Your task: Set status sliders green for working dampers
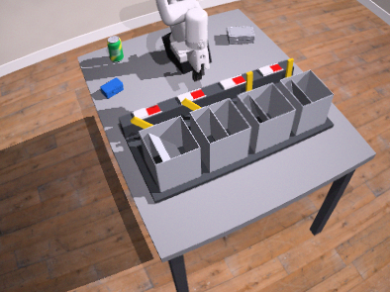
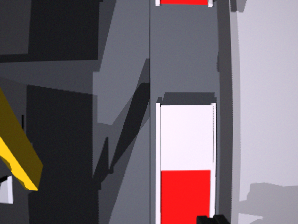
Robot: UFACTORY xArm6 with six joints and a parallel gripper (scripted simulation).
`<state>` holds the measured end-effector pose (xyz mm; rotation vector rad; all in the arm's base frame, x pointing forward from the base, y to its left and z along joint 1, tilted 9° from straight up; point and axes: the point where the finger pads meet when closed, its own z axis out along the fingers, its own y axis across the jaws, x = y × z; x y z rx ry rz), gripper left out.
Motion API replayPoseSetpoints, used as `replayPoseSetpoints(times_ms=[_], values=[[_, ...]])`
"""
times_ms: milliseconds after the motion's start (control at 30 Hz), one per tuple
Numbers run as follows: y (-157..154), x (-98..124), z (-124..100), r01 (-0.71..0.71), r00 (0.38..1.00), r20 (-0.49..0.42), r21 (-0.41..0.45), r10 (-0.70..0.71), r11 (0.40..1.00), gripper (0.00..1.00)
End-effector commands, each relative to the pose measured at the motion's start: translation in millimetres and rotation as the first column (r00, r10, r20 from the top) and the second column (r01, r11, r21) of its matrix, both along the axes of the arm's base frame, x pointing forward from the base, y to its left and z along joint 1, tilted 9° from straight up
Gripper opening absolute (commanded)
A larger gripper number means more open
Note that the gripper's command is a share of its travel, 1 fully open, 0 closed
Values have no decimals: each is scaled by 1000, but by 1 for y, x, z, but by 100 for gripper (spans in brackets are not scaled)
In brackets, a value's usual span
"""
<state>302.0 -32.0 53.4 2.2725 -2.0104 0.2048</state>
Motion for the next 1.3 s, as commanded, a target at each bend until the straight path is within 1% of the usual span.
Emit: replayPoseSetpoints(times_ms=[0, 367, 433, 467, 567, 933, 1000, 1033, 1067, 1167, 1267], values=[[-41, 8, 7, -5, 1000, 2, 12, 5, 1000, 0], [-116, 18, 19, -5, 1000, 2, 12, 4, 1000, 0], [-116, 18, 19, -5, 1000, 2, 12, 4, 1000, 0], [-136, 20, 22, -5, 1000, 2, 12, 4, 1000, 0], [-152, 23, 25, -4, 1000, 2, 12, 4, 1000, 0], [-230, 32, 37, -4, 1000, 2, 12, 4, 1000, 0], [-230, 32, 37, -4, 1000, 2, 12, 4, 1000, 0], [-247, 34, 40, -4, 1000, 2, 12, 4, 1000, 0], [-256, 35, 41, -4, 1000, 2, 12, 4, 1000, 0], [-274, 37, 44, -5, 1000, 2, 12, 4, 1000, 0], [-279, 38, 45, -5, 1000, 3, 12, 5, 1000, 0]])
